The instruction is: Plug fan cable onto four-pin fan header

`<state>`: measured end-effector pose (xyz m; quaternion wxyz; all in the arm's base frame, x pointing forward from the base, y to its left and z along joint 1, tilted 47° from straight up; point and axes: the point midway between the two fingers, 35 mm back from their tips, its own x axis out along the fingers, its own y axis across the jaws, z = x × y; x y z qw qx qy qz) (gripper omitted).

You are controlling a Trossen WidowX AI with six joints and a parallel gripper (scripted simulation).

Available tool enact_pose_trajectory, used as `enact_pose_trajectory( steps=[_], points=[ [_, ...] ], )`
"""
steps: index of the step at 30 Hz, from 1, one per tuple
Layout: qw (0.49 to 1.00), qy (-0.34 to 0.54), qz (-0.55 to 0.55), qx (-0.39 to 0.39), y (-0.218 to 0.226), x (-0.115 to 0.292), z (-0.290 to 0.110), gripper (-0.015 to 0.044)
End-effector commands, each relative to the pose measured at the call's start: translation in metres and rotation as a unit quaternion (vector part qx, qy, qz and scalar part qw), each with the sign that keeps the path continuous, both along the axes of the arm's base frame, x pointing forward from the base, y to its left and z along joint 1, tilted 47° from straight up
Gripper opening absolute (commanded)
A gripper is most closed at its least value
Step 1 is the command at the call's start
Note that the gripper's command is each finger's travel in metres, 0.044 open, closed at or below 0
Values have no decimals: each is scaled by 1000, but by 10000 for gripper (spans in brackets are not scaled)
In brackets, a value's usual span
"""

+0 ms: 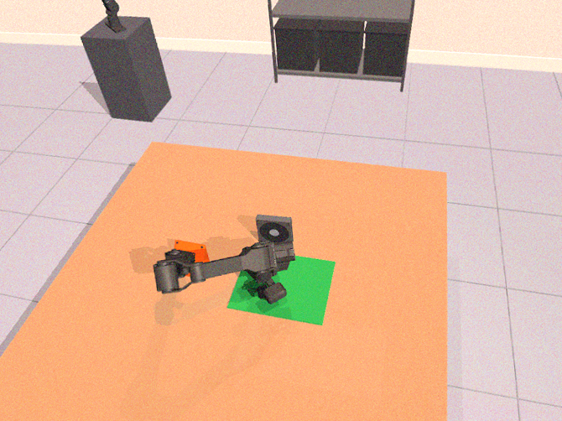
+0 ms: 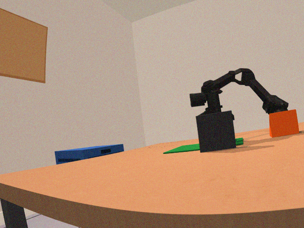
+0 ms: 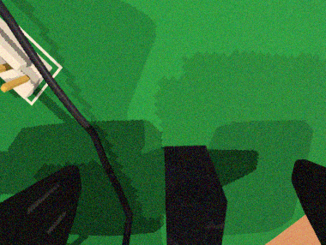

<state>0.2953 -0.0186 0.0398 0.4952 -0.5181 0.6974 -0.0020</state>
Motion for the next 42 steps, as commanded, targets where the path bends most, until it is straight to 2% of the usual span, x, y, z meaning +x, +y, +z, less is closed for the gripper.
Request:
enact_pose_trajectory(
  steps=[1,16,20,24,30,42],
  points=[
    [1000,0,0,0,0,0,0,387],
    [1000,0,0,0,0,0,0,0],
    [1000,0,0,0,2,0,2,0],
    [1000,4,1,-2,35,-1,32,0],
    [1000,2,-1,-2,37,-1,33,0],
    [981,-139,-135,4,46,-2,23,0]
  ],
)
